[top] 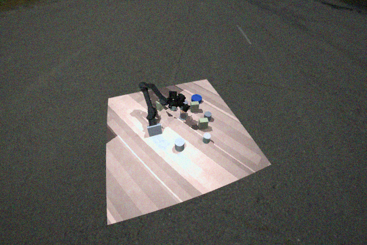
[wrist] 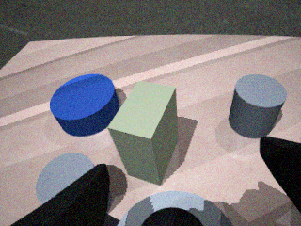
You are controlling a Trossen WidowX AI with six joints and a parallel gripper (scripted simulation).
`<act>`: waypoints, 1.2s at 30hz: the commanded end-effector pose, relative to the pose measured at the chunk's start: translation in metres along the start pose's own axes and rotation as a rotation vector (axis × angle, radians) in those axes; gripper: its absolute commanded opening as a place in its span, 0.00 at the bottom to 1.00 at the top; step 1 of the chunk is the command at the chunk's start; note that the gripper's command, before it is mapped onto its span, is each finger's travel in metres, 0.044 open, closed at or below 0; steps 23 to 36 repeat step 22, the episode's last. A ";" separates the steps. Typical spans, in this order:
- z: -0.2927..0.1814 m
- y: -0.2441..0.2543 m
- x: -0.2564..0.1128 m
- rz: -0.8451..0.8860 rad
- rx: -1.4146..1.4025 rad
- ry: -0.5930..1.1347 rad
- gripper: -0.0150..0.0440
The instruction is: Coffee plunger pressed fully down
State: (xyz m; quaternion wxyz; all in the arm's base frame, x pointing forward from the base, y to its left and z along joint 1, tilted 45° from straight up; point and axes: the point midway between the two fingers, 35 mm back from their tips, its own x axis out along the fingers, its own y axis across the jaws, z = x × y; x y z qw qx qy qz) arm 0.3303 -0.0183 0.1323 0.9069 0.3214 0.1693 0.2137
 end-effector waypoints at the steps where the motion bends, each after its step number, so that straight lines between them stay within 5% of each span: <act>1: 0.003 -0.002 -0.001 -0.009 0.000 -0.009 1.00; 14: 0.052 0.010 -0.065 -0.005 0.015 0.015 1.00; 36: 0.052 0.011 -0.066 -0.004 0.015 0.014 1.00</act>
